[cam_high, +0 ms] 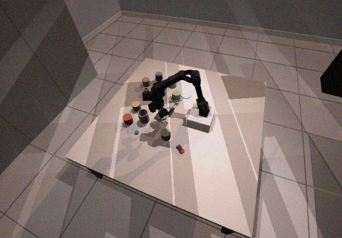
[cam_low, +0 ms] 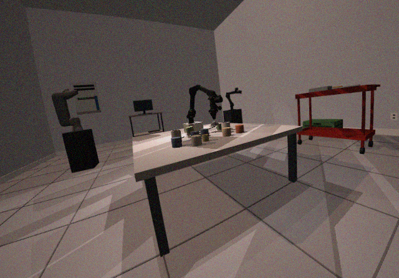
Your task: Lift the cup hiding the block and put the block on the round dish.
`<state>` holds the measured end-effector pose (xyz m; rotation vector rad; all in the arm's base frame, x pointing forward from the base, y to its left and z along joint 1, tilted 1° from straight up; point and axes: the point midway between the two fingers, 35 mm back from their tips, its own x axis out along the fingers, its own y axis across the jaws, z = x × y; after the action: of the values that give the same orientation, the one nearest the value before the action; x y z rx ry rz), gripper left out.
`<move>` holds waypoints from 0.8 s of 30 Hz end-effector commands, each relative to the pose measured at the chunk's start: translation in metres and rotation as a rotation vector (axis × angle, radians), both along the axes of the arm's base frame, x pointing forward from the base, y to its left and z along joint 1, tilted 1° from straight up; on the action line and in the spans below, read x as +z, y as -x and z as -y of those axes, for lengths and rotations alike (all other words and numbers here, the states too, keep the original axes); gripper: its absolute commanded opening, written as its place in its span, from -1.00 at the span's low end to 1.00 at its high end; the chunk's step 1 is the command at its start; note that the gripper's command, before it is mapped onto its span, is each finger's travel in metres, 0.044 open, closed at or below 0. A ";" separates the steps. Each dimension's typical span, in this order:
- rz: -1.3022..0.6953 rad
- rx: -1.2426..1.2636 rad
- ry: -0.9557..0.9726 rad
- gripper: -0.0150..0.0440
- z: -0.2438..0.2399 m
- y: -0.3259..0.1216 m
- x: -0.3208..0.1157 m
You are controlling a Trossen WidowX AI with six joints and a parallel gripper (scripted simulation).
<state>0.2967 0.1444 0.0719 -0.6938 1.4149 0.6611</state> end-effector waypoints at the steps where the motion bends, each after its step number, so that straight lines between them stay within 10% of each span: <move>1: -0.012 -0.064 -0.011 0.39 0.008 -0.002 0.006; 24: -0.012 -0.064 -0.011 0.39 0.007 -0.003 -0.026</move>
<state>0.3015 0.1372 0.0559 -0.6410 1.4209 0.6236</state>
